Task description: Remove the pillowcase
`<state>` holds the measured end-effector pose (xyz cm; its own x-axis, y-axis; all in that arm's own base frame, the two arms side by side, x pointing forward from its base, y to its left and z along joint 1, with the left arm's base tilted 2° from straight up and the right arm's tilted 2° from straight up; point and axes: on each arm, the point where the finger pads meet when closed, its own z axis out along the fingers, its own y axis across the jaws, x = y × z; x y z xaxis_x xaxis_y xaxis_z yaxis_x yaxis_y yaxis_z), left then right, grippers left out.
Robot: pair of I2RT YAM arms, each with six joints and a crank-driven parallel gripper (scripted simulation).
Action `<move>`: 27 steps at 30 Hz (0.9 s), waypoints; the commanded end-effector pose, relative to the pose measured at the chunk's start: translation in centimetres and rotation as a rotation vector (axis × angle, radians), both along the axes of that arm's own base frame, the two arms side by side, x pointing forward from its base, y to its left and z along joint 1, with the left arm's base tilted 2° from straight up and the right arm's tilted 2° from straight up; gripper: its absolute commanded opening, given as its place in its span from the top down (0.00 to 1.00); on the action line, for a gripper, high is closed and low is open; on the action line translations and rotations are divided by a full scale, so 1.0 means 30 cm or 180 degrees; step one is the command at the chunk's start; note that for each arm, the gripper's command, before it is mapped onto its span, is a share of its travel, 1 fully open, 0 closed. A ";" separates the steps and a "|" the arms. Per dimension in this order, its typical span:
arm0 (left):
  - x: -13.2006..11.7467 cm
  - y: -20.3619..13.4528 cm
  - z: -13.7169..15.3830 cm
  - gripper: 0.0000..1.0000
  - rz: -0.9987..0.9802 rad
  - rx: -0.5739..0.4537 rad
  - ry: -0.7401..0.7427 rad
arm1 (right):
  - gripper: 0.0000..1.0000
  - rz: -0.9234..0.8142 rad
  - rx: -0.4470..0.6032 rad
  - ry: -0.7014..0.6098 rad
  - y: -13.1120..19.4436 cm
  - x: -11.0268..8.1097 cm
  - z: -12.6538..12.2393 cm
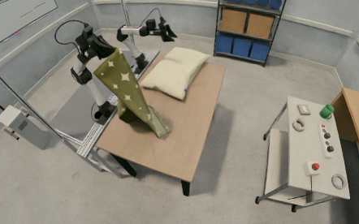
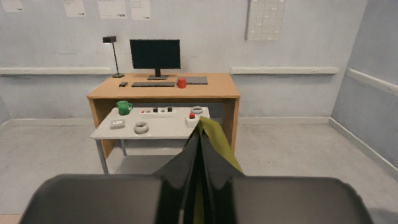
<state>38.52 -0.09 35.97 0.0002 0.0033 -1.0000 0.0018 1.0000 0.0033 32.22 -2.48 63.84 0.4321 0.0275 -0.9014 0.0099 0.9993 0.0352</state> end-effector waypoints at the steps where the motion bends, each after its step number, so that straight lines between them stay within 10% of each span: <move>1: -0.014 0.001 0.054 0.37 -0.0006 -0.0034 -0.0100 | 0.99 -0.0136 -0.0037 -0.0255 -0.034 -0.019 0.087; 27: -0.014 0.001 0.054 0.37 -0.0006 -0.0034 -0.0100 | 0.99 -0.0536 -0.0052 -0.0287 -0.205 0.166 0.104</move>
<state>38.52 -0.09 35.97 0.0002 0.0033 -1.0000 0.0018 1.0000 0.0033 38.61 -8.17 64.09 0.4353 -0.0300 -0.8998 0.1471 0.9884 0.0382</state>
